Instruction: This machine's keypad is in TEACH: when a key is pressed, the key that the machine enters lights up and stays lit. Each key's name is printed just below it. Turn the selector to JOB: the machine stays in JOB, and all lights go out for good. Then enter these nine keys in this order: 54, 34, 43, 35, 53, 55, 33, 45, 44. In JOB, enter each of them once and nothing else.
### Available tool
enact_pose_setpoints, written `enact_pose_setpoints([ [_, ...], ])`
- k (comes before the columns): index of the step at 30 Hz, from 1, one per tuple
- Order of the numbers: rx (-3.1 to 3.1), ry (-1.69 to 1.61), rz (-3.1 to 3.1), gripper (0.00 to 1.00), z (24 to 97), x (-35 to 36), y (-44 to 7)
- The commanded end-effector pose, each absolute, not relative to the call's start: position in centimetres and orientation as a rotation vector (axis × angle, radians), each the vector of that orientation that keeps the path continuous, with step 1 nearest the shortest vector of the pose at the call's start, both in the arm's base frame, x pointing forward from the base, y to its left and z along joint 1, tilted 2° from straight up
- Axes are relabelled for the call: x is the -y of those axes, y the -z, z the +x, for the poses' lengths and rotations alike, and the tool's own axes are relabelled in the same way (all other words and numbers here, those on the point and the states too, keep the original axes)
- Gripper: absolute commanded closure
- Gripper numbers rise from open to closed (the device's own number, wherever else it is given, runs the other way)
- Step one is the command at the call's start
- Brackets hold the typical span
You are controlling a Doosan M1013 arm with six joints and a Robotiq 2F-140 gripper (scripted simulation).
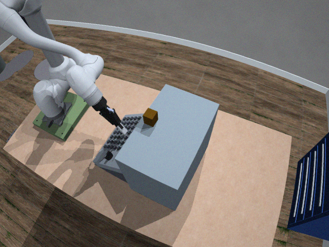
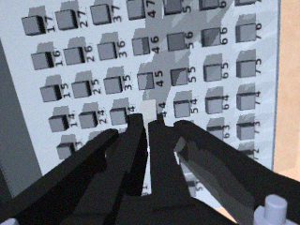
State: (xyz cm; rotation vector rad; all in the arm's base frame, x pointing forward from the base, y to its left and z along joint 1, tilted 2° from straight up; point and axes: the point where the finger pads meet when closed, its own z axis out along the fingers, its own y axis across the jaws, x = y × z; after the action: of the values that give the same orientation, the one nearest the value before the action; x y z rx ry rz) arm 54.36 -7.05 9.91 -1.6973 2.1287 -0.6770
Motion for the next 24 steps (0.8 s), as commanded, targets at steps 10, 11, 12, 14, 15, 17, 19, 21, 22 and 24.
enact_pose_setpoints([
  [10, -2.129, 0.677, -1.697, 1.0, 54.37, 7.04, -9.9],
  [11, -2.129, 0.677, -1.697, 1.0, 54.37, 7.04, -9.9],
  [12, -2.129, 0.677, -1.697, 1.0, 54.37, 7.04, -9.9],
  [14, -2.129, 0.677, -1.697, 1.0, 54.37, 7.04, -9.9],
  [15, -2.129, 0.677, -1.697, 1.0, 54.37, 7.04, -9.9],
  [17, -2.129, 0.677, -1.697, 1.0, 54.36, 7.04, -9.91],
  [19, -2.129, 0.677, -1.697, 1.0, 54.33, 7.03, -9.96],
  [21, -2.129, 0.677, -1.697, 1.0, 54.26, 7.02, -10.06],
  [22, -2.129, 0.677, -1.697, 1.0, 54.22, 7.0, -10.13],
  [24, -2.129, 0.677, -1.697, 1.0, 54.11, 6.97, -10.3],
])
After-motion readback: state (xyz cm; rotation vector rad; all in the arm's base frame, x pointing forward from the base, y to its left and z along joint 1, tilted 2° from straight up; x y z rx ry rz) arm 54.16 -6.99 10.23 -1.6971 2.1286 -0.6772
